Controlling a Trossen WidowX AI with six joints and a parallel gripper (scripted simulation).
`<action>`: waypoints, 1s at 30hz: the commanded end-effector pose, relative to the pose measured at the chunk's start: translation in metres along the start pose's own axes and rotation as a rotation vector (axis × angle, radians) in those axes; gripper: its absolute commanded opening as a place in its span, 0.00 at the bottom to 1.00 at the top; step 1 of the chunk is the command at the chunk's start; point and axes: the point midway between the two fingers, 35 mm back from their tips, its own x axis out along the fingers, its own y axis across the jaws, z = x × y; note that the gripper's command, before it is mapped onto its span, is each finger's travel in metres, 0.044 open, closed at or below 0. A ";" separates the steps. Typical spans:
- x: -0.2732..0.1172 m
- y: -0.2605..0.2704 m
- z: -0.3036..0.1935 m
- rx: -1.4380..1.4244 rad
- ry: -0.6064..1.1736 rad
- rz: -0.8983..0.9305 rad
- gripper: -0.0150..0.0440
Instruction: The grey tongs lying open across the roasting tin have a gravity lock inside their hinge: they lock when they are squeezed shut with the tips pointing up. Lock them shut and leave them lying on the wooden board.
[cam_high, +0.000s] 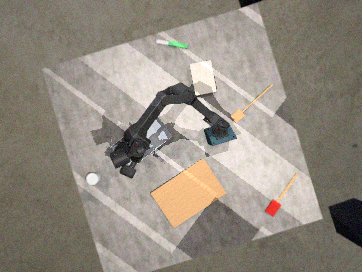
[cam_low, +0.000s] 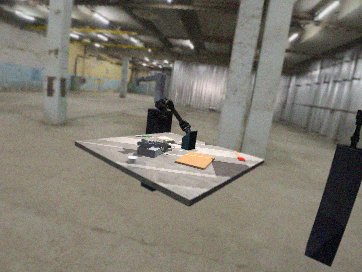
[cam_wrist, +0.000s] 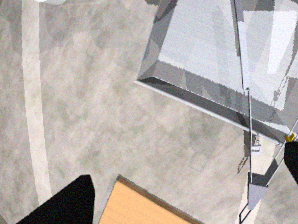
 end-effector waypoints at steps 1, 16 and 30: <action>0.053 -0.054 -0.004 0.194 0.049 -0.317 1.00; 0.062 -0.071 -0.009 0.235 0.052 -0.394 1.00; 0.064 -0.076 -0.014 0.235 0.052 -0.393 1.00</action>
